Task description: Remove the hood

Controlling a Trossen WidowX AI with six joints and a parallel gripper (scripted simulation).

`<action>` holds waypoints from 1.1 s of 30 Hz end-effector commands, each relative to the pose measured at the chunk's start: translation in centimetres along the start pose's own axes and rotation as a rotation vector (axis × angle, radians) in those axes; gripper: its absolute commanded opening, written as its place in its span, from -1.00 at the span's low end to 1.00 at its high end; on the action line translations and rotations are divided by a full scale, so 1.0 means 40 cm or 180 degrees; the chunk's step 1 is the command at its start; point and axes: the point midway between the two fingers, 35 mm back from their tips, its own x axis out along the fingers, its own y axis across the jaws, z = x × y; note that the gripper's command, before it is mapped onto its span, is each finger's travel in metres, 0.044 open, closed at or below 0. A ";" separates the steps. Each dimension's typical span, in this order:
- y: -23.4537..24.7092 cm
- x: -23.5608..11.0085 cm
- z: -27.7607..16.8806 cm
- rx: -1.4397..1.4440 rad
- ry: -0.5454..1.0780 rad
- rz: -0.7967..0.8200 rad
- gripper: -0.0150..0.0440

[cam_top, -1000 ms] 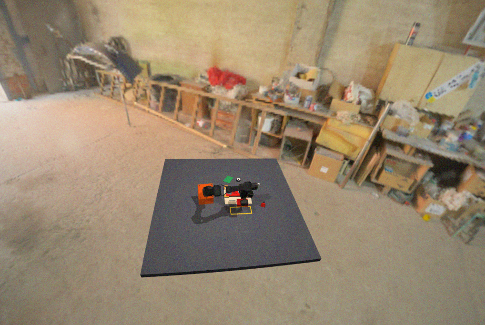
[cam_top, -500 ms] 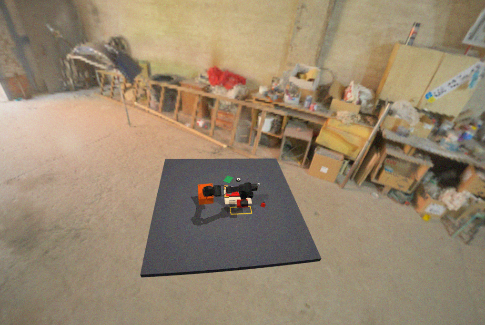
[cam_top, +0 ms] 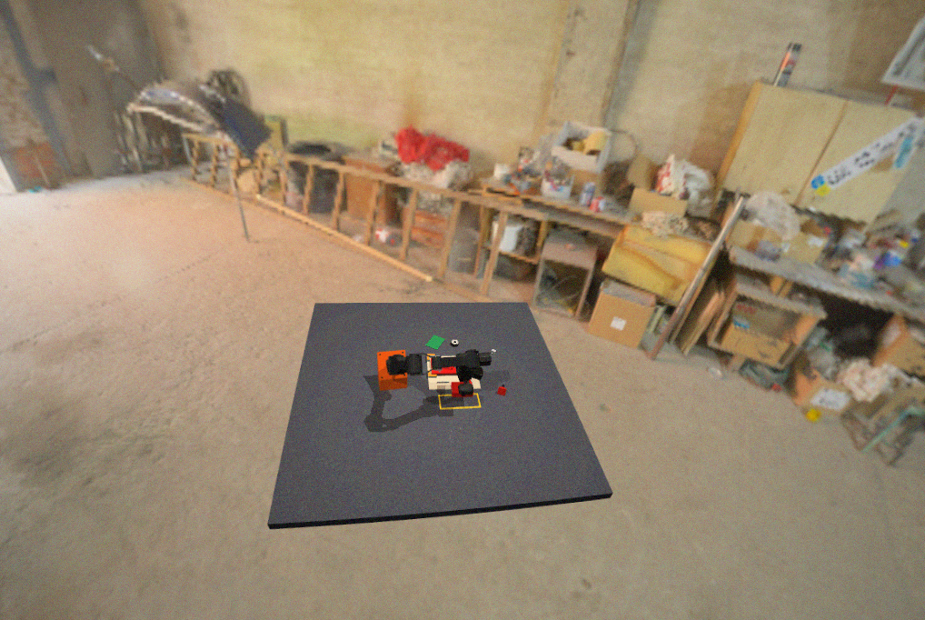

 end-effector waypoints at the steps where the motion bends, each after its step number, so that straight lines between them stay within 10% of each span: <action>1: 0.002 0.009 -0.004 -0.0023 0.0013 -0.0006 -0.49; 33: 0.001 0.057 -0.005 -0.0023 0.0012 -0.0010 -0.49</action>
